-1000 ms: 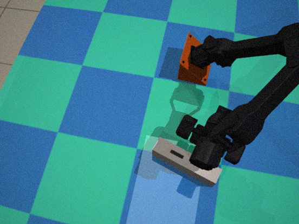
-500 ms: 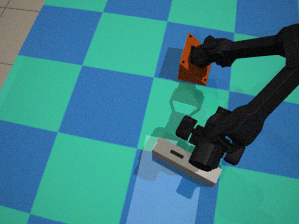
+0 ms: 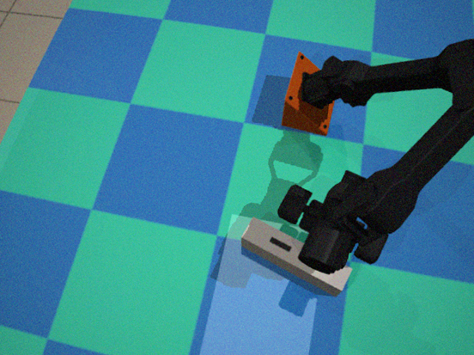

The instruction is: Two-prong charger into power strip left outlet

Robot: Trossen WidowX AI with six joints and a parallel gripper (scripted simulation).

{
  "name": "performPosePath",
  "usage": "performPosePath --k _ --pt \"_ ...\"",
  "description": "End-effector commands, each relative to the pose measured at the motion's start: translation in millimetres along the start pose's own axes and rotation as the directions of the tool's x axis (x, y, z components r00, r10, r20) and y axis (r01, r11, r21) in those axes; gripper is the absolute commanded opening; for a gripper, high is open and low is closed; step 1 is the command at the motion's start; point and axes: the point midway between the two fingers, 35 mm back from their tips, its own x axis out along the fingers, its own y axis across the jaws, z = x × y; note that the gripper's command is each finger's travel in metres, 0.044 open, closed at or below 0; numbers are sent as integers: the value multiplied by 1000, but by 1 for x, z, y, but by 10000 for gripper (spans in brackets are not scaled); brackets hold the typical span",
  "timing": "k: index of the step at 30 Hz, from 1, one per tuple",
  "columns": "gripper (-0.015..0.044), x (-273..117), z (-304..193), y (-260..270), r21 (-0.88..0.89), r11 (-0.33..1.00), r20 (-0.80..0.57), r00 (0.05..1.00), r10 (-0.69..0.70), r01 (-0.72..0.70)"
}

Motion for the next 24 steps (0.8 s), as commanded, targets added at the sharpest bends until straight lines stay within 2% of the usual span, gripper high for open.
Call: performPosePath --k 1,24 --pt "0 -1 2 1 1 1000 1 1000 4 -4" --pt "0 -1 4 1 1 1000 1 1000 4 -4"
